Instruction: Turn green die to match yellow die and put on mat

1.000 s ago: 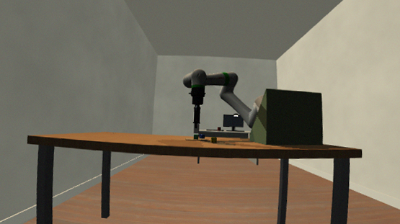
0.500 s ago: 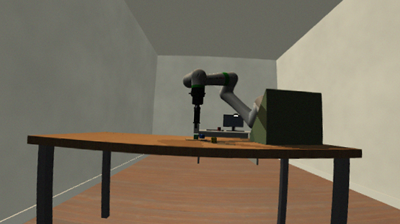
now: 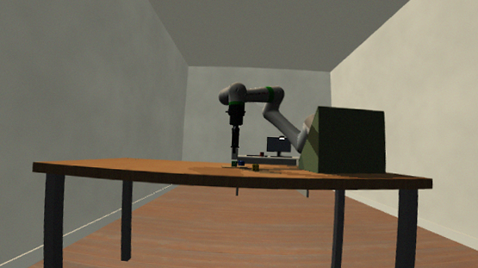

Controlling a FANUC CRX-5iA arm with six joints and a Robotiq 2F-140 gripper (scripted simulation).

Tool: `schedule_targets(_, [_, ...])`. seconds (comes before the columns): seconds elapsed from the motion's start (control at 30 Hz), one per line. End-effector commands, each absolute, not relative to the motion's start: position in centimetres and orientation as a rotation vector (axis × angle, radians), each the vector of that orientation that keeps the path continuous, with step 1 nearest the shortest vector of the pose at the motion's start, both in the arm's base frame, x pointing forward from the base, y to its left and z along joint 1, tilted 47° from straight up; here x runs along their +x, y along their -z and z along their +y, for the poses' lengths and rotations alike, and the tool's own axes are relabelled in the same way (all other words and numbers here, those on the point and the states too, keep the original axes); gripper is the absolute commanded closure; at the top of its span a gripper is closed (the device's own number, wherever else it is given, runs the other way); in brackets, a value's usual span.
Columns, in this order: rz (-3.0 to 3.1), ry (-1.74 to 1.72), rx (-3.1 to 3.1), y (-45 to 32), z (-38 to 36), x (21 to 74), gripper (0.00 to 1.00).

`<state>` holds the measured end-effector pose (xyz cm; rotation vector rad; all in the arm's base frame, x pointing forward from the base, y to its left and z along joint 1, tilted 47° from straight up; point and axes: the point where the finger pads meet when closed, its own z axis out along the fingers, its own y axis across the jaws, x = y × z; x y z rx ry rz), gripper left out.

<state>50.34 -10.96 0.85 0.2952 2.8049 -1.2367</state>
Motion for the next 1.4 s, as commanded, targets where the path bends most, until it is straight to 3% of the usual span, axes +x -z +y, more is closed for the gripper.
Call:
schedule_targets(0.0, [2.805,1.236,0.295,-0.9,-10.9,50.4,0.72])
schedule_targets(1.37, [2.805,1.236,0.295,1.5,-13.5,50.3,0.72])
